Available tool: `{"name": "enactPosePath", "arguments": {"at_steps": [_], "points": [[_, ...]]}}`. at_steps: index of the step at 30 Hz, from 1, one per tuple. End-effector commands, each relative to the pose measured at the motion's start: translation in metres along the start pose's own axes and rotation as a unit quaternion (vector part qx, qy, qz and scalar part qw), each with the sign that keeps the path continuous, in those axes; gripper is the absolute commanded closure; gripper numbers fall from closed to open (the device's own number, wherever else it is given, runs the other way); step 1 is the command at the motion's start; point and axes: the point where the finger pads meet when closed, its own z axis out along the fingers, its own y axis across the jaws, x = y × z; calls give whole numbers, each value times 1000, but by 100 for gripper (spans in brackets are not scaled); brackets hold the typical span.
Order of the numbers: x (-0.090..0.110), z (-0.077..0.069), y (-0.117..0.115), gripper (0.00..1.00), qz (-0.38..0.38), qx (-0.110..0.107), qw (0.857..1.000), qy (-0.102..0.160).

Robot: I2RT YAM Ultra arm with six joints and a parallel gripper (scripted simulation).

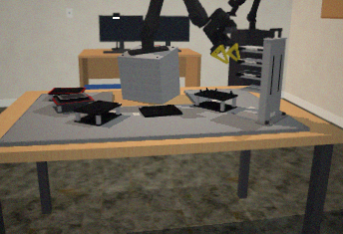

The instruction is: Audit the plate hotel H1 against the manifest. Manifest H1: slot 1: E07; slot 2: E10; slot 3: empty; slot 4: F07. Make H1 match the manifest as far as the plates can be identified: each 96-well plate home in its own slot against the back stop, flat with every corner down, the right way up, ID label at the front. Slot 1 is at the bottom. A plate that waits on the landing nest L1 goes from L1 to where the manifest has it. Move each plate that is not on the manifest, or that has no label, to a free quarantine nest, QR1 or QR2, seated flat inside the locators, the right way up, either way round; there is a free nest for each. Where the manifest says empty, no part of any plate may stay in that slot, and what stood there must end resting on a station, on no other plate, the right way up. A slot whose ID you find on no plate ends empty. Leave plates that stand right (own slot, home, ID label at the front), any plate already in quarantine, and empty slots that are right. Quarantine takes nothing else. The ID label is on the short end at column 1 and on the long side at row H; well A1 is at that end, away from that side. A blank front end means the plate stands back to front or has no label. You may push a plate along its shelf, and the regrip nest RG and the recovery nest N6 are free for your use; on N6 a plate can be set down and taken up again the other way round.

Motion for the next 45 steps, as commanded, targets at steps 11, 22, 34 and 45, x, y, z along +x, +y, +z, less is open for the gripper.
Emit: {"name": "enactPosePath", "arguments": {"at_steps": [11,22,34,45], "points": [[-25,10,1,0,0,-3,1000,-12],[-32,20,-1,0,0,-1,1000,-11],[-44,30,3,0,-2,-5,1000,-11],[-64,25,3,0,2,-5,999,-32]]}}
